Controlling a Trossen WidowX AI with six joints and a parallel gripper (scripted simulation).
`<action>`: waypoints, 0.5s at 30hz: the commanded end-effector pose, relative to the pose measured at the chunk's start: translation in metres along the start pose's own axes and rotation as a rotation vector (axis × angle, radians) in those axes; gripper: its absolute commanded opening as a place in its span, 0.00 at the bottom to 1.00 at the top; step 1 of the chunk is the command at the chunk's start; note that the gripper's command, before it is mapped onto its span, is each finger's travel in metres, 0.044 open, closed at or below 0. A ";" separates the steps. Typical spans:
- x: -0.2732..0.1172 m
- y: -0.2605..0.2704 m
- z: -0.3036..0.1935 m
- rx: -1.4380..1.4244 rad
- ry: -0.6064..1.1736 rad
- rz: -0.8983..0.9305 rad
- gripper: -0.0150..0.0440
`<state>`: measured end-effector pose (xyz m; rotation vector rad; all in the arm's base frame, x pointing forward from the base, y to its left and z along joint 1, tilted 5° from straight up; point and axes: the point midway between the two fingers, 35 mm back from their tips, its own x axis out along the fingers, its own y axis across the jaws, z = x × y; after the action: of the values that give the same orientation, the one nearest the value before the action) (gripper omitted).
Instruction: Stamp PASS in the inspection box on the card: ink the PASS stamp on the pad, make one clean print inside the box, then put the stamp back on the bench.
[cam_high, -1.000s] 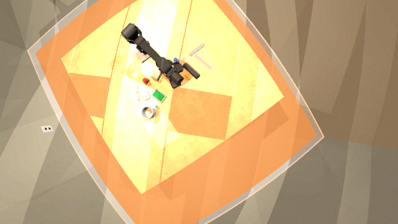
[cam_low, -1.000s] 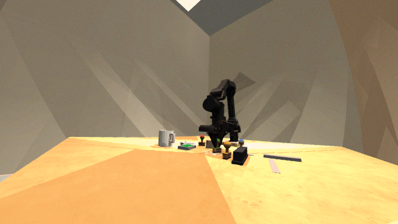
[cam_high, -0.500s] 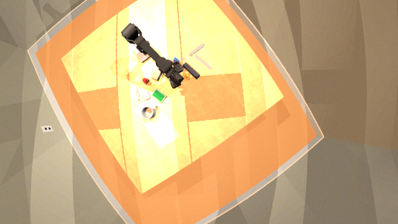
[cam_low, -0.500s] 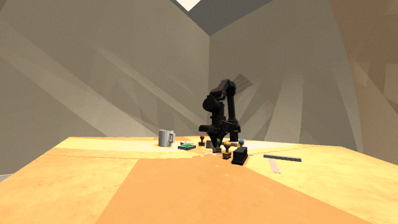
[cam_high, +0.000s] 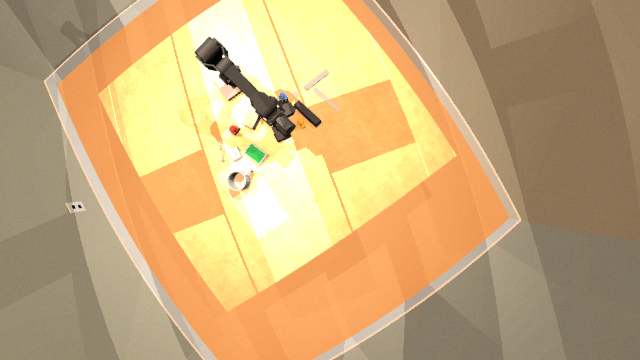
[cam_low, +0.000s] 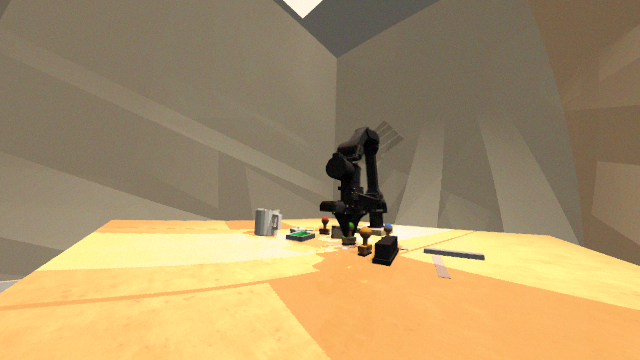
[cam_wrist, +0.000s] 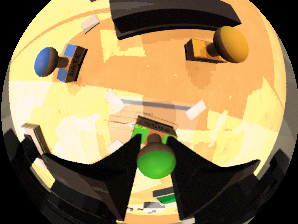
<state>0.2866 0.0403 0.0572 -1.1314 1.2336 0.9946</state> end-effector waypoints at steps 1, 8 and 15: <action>-0.004 -0.001 0.000 -0.004 0.001 -0.007 0.25; -0.007 -0.001 0.000 -0.004 0.001 -0.007 0.25; -0.008 -0.001 0.000 -0.004 0.001 -0.007 0.25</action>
<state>0.2865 0.0405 0.0623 -1.1321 1.2330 0.9951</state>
